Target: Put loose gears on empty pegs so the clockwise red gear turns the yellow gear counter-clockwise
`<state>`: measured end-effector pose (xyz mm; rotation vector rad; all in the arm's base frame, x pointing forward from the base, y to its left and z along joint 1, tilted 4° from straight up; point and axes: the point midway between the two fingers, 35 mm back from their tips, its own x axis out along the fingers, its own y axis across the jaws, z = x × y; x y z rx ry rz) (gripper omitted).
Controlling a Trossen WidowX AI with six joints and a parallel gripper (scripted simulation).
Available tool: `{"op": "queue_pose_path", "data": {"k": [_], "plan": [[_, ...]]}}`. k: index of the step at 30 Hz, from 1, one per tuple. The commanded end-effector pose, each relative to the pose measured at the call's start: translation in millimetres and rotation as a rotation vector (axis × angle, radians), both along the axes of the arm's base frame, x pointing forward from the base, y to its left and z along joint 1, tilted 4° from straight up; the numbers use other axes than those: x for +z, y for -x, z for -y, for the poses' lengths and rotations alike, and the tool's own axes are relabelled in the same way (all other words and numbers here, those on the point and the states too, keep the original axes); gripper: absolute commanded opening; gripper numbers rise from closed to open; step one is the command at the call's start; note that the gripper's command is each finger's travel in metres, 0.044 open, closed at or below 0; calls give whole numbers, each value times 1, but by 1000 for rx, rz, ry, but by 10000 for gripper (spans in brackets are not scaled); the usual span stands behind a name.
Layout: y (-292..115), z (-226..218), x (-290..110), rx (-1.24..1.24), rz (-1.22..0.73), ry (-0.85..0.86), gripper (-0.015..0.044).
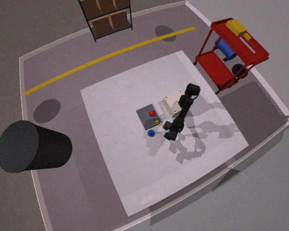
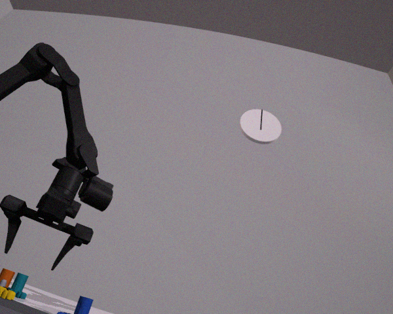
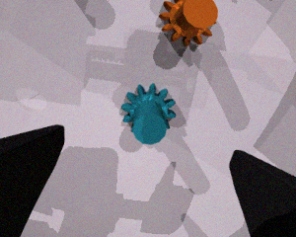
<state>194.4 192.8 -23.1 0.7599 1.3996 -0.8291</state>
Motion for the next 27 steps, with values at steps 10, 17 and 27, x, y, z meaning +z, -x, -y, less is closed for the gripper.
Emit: {"op": "queue_pose_path", "data": {"k": [10, 17, 27], "plan": [[0, 0, -21, -5, -1, 4, 440], [0, 1, -32, -5, -1, 4, 440], [0, 1, -36, -5, -1, 4, 335]]}}
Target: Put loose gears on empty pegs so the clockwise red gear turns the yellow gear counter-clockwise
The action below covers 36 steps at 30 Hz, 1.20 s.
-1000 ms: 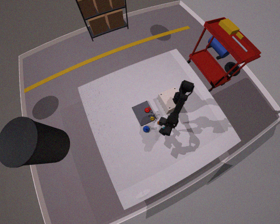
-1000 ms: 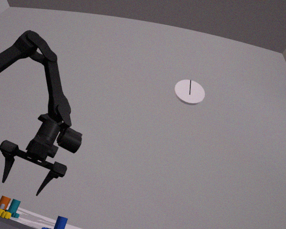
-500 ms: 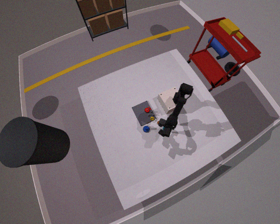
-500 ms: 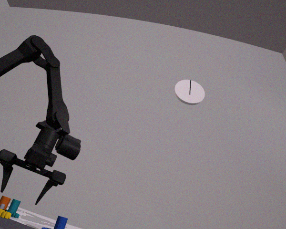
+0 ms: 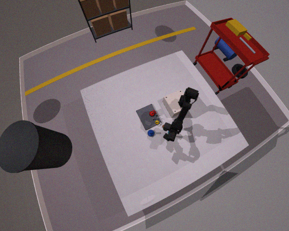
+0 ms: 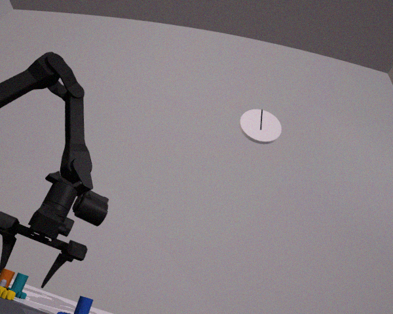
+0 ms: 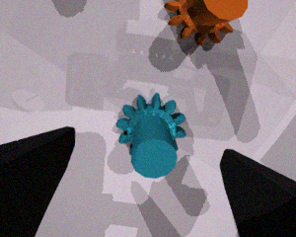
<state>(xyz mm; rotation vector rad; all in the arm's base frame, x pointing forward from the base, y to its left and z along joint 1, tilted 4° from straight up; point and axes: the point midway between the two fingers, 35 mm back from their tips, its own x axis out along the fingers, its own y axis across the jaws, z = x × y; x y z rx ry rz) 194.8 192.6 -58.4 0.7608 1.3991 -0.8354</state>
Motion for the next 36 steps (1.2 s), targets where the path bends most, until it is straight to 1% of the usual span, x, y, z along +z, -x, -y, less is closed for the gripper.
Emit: {"op": "queue_pose_path", "data": {"k": [1, 10, 17, 18, 21, 36], "plan": [[0, 1, -1, 0, 1, 2, 309], [0, 1, -1, 0, 1, 2, 73], [0, 1, -1, 0, 1, 2, 26], [0, 1, -1, 0, 1, 2, 0], [-1, 0, 4, 0, 1, 2, 0], [-7, -6, 54, -1, 2, 1, 0]]}}
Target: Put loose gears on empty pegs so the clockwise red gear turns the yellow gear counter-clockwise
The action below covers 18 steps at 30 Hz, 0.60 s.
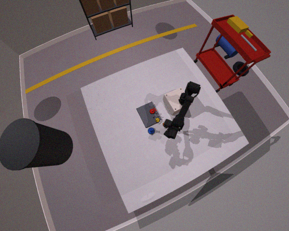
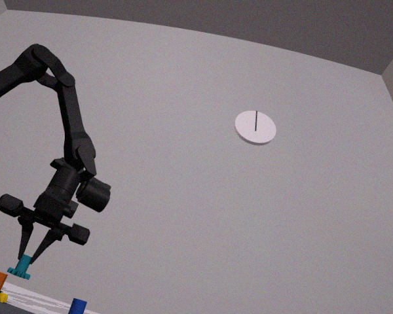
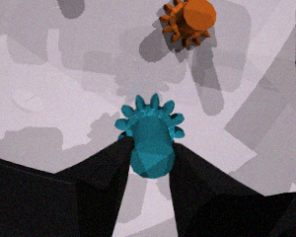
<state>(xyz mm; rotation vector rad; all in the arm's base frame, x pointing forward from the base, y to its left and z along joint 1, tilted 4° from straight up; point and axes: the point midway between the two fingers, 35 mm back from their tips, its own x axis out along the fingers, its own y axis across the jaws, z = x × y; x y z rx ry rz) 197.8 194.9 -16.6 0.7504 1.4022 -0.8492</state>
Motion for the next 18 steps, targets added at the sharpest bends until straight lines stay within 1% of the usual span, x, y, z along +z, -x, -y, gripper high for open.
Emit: {"op": "queue_pose_path", "data": {"k": [1, 18], "plan": [[-4, -3, 15, 2, 12, -10, 0], [-3, -2, 62, 7, 20, -11, 0]]}}
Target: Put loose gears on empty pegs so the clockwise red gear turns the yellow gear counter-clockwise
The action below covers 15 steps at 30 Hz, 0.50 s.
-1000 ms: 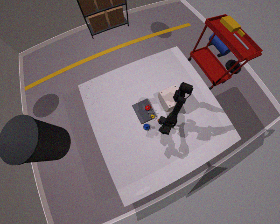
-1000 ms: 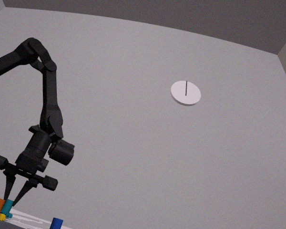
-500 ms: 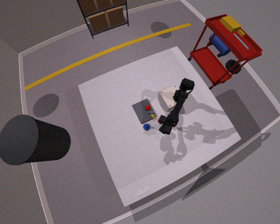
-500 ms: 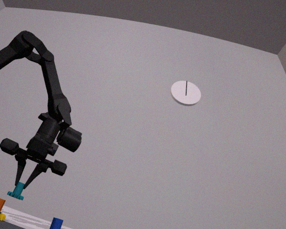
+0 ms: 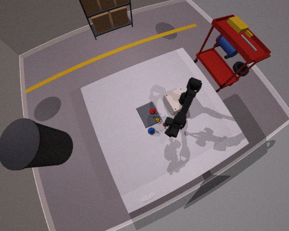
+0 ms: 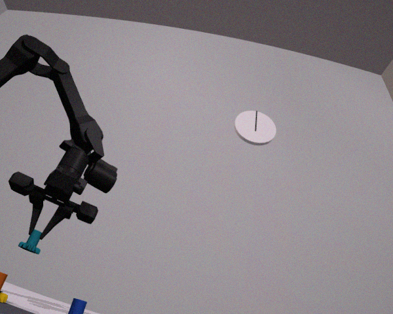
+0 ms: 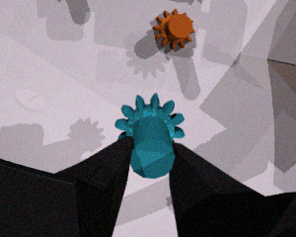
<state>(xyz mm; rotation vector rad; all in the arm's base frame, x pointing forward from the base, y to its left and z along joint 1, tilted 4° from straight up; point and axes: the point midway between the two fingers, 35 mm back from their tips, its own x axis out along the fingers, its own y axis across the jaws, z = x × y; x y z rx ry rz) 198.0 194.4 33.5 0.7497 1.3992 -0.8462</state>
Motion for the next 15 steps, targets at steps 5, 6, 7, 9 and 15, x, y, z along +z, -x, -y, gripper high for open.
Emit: {"op": "queue_pose_path", "data": {"k": [5, 6, 7, 9, 15], "plan": [[-1, 0, 28, 3, 14, -11, 0], [-1, 0, 32, 3, 14, -11, 0], [0, 1, 35, 2, 13, -11, 0], [1, 2, 41, 1, 11, -10, 0], [3, 4, 52, -1, 8, -10, 0]]}}
